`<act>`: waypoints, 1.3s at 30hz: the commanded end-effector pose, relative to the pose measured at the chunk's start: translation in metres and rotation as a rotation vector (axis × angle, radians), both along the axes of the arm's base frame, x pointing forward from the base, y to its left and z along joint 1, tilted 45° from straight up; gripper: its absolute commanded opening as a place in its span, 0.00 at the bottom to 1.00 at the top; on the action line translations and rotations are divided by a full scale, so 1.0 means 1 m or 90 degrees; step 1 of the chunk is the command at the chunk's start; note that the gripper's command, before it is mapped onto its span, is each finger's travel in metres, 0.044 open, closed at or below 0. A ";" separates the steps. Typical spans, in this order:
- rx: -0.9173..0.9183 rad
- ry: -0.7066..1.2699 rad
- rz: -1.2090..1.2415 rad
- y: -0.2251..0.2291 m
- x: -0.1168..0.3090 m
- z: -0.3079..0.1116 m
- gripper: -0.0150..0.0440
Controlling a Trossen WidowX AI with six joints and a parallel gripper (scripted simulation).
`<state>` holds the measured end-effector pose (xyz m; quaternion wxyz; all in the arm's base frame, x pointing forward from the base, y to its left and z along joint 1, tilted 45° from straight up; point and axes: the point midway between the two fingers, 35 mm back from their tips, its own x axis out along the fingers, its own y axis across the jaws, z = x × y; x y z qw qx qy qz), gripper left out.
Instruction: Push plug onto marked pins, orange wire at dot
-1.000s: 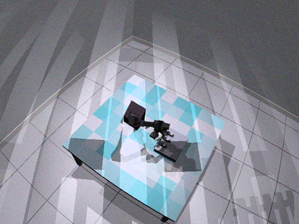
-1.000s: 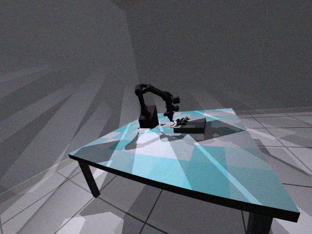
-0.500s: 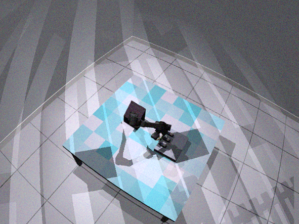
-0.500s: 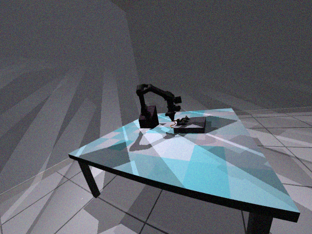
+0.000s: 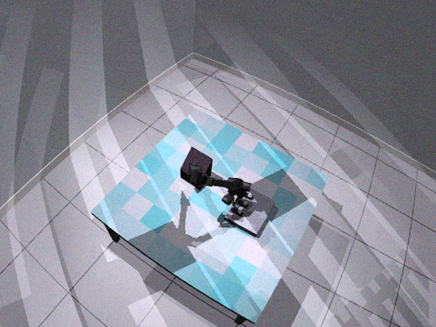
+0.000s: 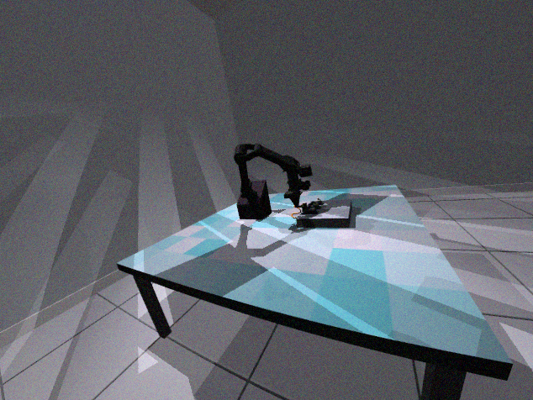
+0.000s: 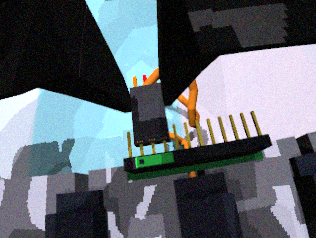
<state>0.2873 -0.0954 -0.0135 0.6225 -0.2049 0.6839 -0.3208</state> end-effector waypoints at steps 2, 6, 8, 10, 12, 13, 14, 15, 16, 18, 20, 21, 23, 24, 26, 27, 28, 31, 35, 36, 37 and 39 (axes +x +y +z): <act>-0.003 0.004 0.003 -0.001 0.004 0.000 0.25; -0.003 0.004 0.003 -0.002 0.006 0.000 0.25; -0.003 0.004 0.003 -0.002 0.007 0.000 0.25; -0.003 0.004 0.003 -0.002 0.009 -0.001 0.25; -0.003 0.004 0.003 -0.003 0.006 -0.002 0.34; -0.003 0.004 0.003 -0.003 0.005 -0.002 0.39; -0.003 0.004 0.003 -0.003 0.005 -0.002 0.43; -0.003 0.004 0.003 -0.003 0.005 -0.002 0.48; -0.003 0.004 0.003 -0.003 0.005 -0.002 0.52; -0.003 0.004 0.003 -0.003 0.005 -0.002 0.61; -0.003 0.004 0.003 0.002 0.007 0.003 0.70; -0.002 0.004 0.003 0.008 0.009 0.008 0.74; -0.001 0.004 0.003 0.022 0.012 0.023 0.83; -0.001 0.004 0.003 0.030 0.014 0.032 0.88; -0.002 0.004 0.003 0.038 0.014 0.040 0.97; -0.002 0.004 0.003 0.038 0.014 0.040 1.00; -0.002 0.004 0.003 0.038 0.014 0.040 1.00; -0.002 0.004 0.003 0.038 0.014 0.040 1.00; -0.002 0.004 0.003 0.038 0.014 0.040 1.00; -0.002 0.004 0.003 0.038 0.014 0.040 1.00; -0.002 0.004 0.003 0.038 0.014 0.040 1.00; -0.002 0.004 0.003 0.038 0.014 0.040 1.00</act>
